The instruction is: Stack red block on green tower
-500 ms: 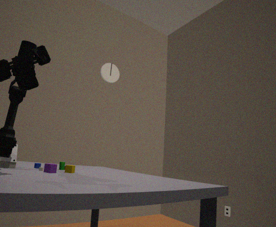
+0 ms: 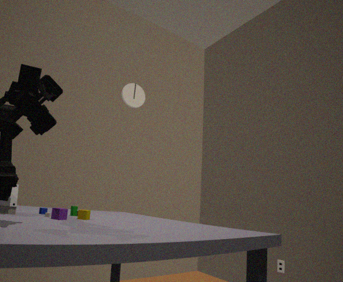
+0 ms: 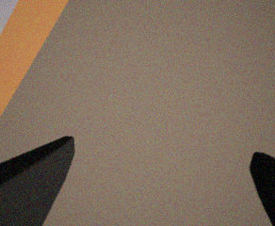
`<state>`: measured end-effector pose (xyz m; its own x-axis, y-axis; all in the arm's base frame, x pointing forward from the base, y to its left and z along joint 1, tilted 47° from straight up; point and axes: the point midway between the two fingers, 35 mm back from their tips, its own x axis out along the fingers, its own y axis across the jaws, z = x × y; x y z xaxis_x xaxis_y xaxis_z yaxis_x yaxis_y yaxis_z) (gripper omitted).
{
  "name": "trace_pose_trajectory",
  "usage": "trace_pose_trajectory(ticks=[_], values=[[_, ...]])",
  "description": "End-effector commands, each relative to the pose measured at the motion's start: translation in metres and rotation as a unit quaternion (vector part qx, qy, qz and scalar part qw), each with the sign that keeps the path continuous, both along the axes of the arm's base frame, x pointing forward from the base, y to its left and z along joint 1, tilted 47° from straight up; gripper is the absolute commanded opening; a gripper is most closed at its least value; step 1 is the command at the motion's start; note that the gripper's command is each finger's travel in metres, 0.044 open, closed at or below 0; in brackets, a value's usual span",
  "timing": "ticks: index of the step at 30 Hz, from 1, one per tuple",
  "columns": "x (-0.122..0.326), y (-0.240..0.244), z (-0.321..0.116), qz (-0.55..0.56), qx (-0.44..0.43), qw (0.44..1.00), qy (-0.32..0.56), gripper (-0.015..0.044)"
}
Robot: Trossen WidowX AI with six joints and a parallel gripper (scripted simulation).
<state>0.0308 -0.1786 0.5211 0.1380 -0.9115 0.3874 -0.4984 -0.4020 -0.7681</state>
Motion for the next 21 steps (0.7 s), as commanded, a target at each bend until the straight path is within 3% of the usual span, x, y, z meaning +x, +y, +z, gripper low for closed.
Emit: trace_pose_trajectory(ticks=[1,14,21], values=[[0.021,-0.025,-0.016,0.05,0.058,0.996,-0.04,0.044],[0.114,-0.073,-0.075,0.174,0.226,0.953,-0.107,0.044],[0.178,-0.081,-0.127,0.208,0.35,0.901,-0.147,0.044]])
